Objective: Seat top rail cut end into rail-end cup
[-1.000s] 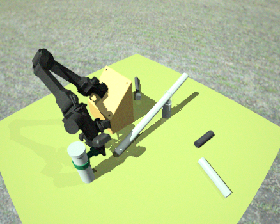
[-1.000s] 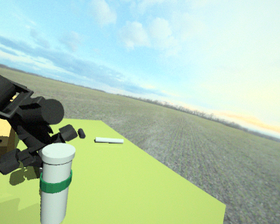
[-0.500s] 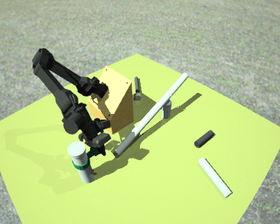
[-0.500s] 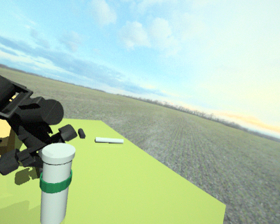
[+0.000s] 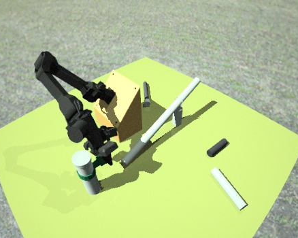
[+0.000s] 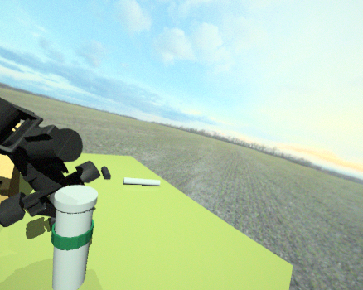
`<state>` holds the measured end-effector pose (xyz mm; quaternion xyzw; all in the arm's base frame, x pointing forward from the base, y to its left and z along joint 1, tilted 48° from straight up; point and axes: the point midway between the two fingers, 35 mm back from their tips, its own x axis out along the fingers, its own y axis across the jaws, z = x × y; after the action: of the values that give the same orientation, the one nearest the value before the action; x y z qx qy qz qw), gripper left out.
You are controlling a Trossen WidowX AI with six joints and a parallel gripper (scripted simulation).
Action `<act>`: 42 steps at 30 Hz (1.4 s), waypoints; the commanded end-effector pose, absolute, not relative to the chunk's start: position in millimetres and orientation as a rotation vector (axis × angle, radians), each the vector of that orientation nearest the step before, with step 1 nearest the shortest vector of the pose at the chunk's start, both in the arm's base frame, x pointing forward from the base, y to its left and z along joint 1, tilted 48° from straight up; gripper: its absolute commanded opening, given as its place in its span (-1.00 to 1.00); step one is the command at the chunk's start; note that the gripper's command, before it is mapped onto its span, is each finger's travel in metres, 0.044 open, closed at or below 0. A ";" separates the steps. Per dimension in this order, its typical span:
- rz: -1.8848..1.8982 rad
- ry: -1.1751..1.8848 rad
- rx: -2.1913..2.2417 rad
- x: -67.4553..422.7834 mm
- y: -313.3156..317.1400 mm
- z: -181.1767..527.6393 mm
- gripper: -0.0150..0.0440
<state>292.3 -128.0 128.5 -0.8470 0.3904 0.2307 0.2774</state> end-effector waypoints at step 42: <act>0.024 1.142 -1.288 259.9 16.7 89.4 1.00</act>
<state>269.7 -8.2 95.0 -0.6592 0.4861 0.1016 0.5646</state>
